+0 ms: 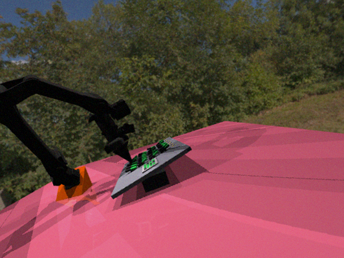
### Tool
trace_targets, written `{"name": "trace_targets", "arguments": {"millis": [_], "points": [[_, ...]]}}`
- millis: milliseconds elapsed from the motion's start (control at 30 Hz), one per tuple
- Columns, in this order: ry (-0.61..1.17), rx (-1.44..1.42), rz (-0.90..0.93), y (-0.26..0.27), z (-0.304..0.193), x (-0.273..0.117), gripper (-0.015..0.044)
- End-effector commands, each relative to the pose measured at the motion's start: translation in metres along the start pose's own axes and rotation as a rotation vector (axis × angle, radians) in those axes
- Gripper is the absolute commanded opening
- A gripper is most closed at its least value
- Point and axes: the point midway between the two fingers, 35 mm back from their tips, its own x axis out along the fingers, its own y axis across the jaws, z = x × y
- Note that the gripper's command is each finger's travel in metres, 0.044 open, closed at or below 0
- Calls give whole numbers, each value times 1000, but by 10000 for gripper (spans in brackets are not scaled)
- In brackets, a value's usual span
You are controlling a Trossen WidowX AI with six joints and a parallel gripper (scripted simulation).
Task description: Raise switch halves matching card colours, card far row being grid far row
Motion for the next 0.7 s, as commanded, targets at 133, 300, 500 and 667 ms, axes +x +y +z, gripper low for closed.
{"name": "trace_targets", "arguments": {"millis": [133, 300, 500, 667], "points": [[21, -5, 2, 1, 3, -56, 0], [24, -5, -1, -2, 3, -64, 0], [25, -6, -4, -57, 3, -64, 0], [11, -7, -3, -57, 3, -47, 0]]}}
